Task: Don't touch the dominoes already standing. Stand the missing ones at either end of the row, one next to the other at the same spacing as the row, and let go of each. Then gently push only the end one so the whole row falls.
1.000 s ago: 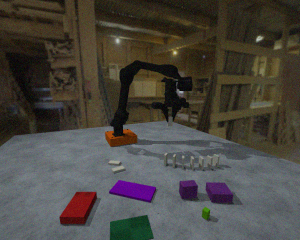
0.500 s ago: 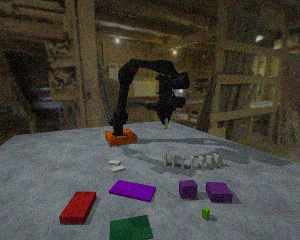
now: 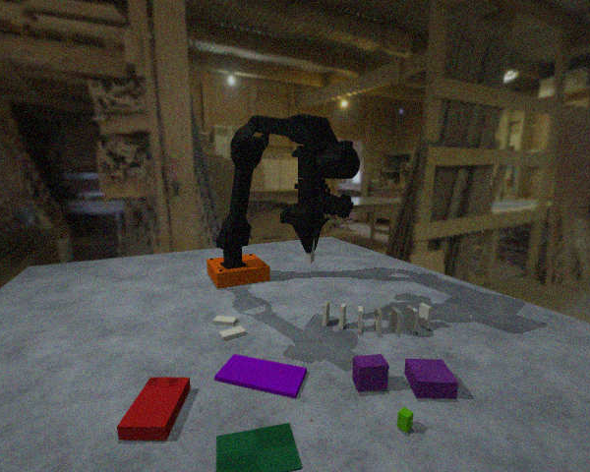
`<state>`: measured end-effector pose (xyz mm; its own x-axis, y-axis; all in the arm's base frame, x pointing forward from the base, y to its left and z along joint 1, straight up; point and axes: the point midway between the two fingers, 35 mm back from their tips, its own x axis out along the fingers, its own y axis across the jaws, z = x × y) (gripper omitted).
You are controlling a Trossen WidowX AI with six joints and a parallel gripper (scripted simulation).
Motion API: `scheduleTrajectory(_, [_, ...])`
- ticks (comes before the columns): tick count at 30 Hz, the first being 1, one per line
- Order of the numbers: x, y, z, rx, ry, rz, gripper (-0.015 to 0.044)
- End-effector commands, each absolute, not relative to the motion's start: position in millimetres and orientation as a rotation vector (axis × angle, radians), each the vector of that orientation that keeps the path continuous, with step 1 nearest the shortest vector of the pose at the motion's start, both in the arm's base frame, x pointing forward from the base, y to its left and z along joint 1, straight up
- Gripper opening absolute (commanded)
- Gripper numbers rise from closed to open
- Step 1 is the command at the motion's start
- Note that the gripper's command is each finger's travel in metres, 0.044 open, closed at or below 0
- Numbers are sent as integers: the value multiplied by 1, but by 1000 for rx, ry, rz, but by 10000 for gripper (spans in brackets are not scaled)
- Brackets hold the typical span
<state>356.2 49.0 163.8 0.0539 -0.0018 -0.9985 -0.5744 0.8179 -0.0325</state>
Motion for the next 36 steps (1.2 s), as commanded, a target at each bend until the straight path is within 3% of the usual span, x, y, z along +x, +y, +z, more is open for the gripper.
scheduleTrajectory(1, [357,49,161,-503,1470,484,107])
scheduleTrajectory(28, [363,49,32,-503,1470,484,107])
scheduleTrajectory(36, [363,49,29,-503,1470,484,107])
